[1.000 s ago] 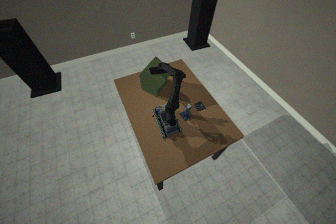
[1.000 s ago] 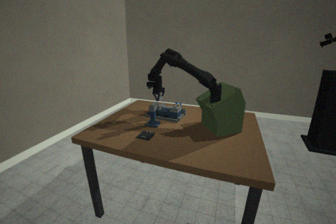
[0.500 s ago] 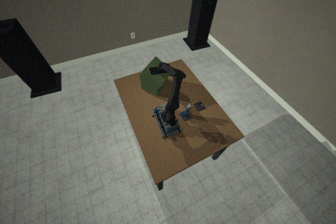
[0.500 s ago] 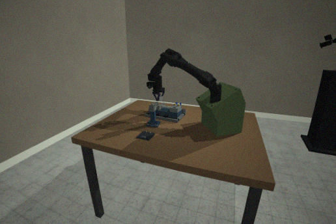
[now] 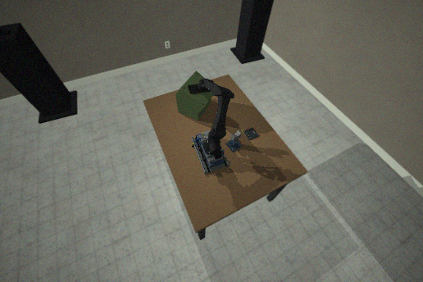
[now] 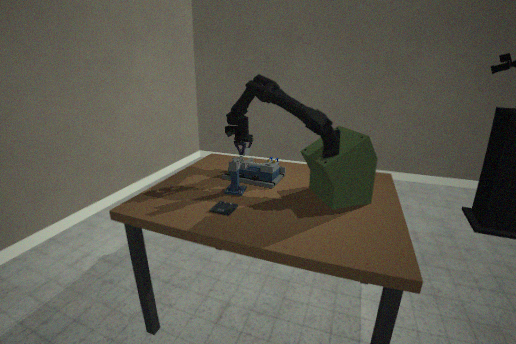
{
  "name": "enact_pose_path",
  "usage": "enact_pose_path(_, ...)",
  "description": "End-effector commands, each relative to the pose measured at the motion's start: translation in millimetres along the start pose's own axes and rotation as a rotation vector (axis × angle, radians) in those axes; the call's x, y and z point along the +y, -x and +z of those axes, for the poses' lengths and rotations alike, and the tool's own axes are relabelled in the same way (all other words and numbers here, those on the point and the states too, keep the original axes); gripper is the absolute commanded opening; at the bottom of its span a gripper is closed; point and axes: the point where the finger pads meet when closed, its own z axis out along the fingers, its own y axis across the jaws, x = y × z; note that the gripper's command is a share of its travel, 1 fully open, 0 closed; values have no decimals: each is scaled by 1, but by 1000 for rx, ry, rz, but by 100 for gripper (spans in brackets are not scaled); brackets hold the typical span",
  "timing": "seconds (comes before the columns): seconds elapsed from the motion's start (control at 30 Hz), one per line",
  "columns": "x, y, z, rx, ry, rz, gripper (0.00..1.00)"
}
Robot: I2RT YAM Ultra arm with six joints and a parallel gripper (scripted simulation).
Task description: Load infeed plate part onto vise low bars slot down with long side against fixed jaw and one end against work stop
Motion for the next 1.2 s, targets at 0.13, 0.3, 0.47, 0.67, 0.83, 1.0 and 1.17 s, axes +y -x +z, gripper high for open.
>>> enact_pose_path(0.13,0,24,-26,-85,-28,-30,0)
enact_pose_path(0.3,-3,25,-24,-87,-31,-20,0)
enact_pose_path(0.47,-3,20,-10,-66,-24,-15,0)
enact_pose_path(0.67,-3,26,-18,-87,-30,-20,0)
enact_pose_path(0.83,-4,23,-8,-72,-25,-15,0)
enact_pose_path(1.0,-2,25,-9,-78,-25,-19,0)
enact_pose_path(1.17,-5,23,-6,-72,-25,-14,0)
